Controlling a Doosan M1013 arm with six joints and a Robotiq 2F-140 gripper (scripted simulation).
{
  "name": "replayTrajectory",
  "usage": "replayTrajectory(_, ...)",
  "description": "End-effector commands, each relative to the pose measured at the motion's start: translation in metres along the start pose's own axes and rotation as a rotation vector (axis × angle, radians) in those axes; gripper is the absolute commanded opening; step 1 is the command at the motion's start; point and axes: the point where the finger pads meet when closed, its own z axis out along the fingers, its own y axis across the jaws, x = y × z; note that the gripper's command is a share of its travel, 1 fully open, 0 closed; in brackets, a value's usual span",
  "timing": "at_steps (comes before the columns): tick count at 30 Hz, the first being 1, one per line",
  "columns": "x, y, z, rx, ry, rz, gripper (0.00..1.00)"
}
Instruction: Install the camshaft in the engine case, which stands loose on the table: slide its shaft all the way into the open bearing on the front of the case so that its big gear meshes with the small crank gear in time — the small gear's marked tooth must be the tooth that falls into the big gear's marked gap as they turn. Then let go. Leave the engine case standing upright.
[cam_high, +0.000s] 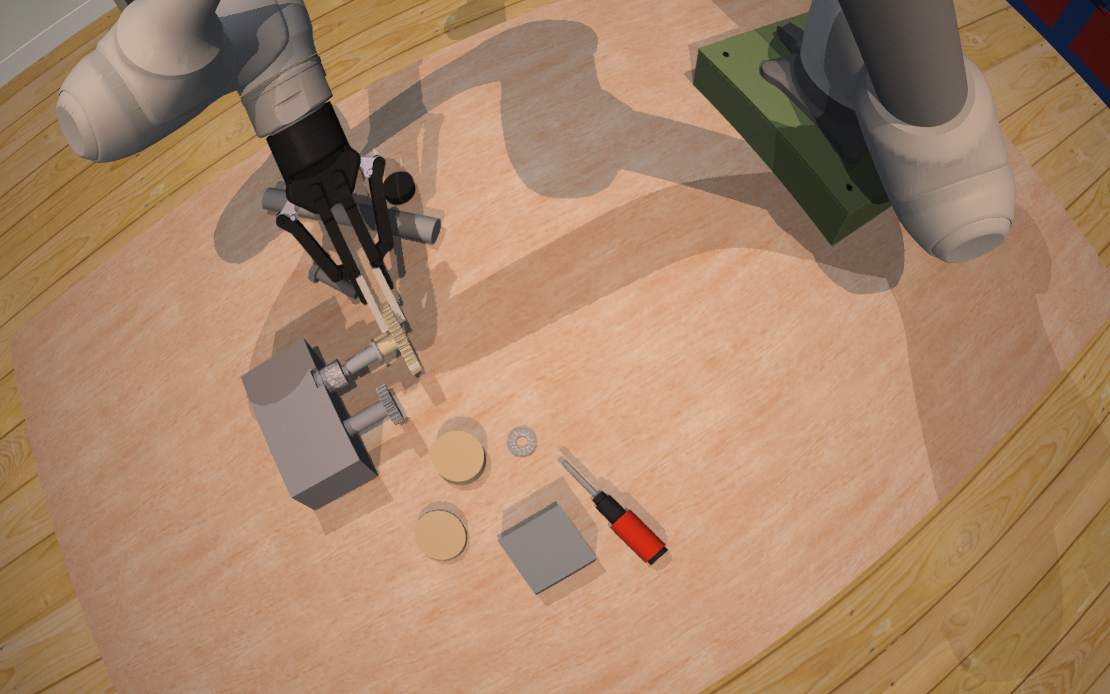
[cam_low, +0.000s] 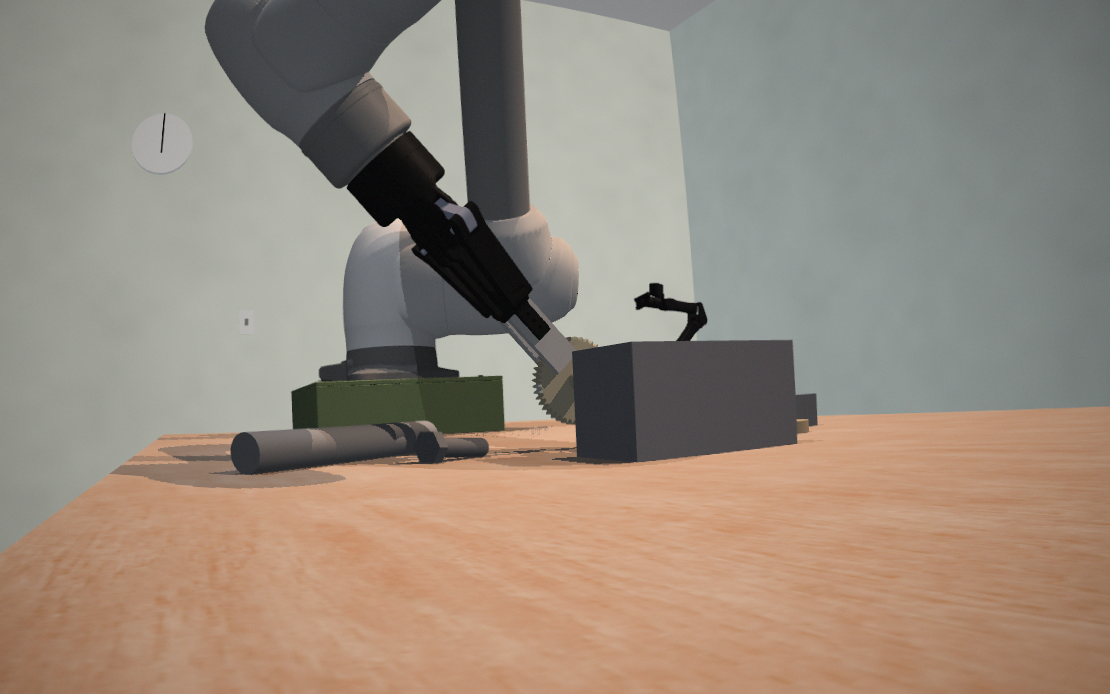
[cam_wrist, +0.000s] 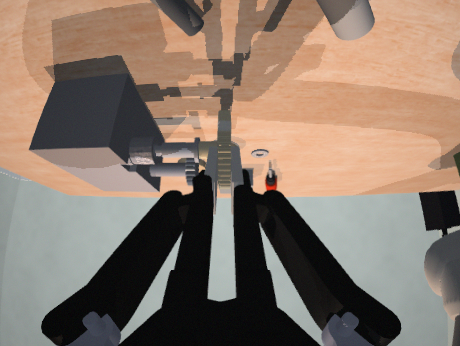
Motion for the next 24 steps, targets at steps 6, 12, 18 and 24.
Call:
replayTrajectory(6,-0.0024,-0.0075,-0.0009,0.002,-0.003,0.0,0.05)
replayTrajectory(12,-0.0025,-0.0092,-0.0009,0.002,-0.003,0.0,0.05)
replayTrajectory(18,-0.0025,-0.0096,-0.0009,0.002,-0.003,0.0,0.05)
replayTrajectory(24,-0.0025,-0.0097,-0.0009,0.002,-0.003,0.0,0.05)
